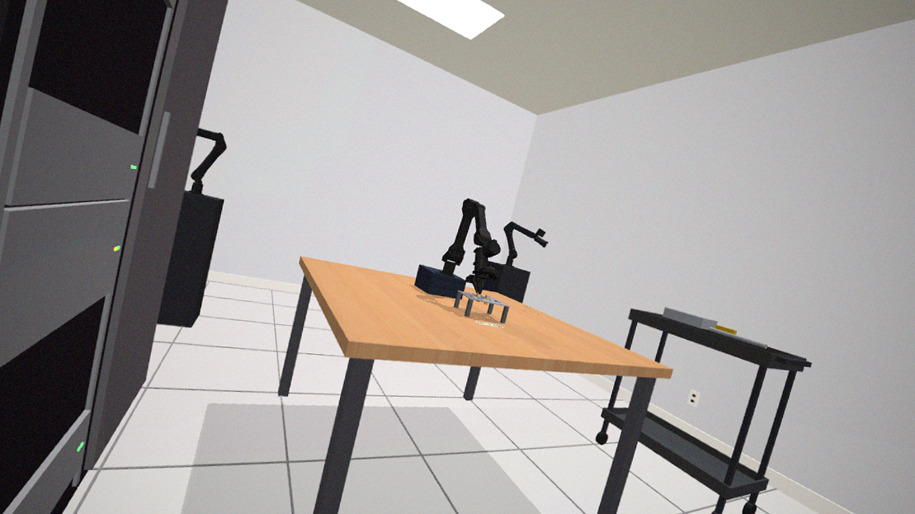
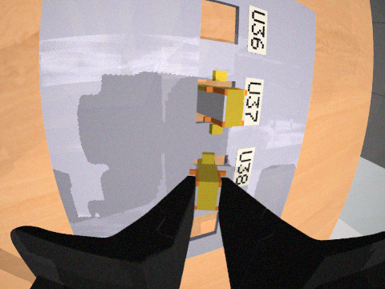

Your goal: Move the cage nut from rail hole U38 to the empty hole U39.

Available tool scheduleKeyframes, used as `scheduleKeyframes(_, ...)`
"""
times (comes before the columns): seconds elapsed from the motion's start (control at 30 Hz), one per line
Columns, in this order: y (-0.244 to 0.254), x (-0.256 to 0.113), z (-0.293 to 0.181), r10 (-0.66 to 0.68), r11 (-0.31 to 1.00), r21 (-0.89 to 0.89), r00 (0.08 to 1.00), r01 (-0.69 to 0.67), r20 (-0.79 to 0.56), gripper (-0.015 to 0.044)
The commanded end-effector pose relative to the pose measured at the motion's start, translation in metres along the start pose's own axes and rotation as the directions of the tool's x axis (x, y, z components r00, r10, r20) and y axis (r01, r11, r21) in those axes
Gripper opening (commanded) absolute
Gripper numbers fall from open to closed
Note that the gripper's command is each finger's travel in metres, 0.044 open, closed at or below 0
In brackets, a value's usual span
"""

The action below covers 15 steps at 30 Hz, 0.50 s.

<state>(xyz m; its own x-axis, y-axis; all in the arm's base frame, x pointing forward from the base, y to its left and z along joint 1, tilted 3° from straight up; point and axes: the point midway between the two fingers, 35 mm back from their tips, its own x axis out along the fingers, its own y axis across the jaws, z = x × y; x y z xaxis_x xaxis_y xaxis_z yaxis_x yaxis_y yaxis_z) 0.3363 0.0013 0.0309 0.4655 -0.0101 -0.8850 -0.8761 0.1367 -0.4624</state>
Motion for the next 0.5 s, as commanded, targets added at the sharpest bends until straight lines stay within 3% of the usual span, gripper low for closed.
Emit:
scheduleKeyframes(0.0,-0.0006,-0.0014,-0.0004,-0.012,1.000,0.004,1.000,0.012,-0.003,0.0035)
scheduleKeyframes(0.47,0.0003,-0.0014,-0.0004,-0.032,0.999,0.004,0.999,0.032,-0.003,0.0035)
